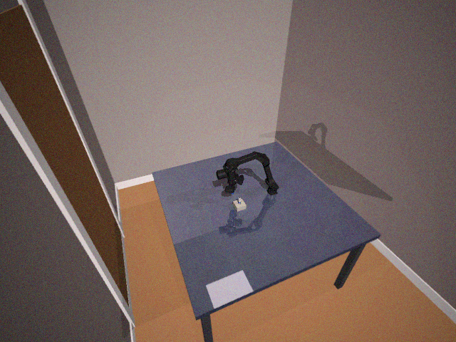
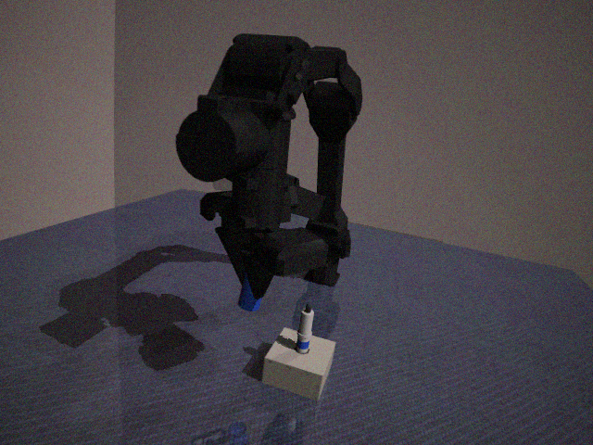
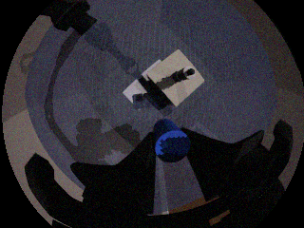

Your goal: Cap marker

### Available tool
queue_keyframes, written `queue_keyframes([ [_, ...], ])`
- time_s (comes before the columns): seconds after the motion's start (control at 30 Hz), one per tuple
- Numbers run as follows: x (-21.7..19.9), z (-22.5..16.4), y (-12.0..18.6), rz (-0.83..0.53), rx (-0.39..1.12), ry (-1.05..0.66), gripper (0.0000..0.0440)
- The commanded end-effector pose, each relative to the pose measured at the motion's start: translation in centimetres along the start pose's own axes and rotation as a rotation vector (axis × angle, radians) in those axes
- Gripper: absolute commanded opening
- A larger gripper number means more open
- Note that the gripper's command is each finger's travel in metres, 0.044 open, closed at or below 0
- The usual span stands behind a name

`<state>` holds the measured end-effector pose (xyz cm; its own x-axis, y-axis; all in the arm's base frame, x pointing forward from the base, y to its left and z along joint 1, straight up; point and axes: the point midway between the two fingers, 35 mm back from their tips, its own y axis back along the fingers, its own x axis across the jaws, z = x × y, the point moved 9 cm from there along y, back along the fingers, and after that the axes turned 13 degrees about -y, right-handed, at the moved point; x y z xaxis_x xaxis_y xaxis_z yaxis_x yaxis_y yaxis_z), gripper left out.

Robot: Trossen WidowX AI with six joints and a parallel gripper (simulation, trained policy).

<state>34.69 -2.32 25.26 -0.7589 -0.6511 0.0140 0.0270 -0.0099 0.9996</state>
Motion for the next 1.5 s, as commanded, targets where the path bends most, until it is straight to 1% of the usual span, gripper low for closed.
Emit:
queue_keyframes([
  [0.0,-0.8,1.6,0.7,-0.004,-0.008,0.024,0.0010],
  [0.17,-1.7,3.7,1.2,0.004,-0.018,0.059,0.0000],
  [0.33,-2.2,5.6,1.6,0.013,-0.025,0.091,0.0000],
  [0.57,-2.5,6.8,1.7,0.026,-0.031,0.119,0.0000],
  [1.07,-2.6,6.6,-0.9,0.059,-0.056,0.139,0.0000],
  [1.47,-2.6,6.4,-4.1,0.070,-0.098,0.181,0.0000],
])
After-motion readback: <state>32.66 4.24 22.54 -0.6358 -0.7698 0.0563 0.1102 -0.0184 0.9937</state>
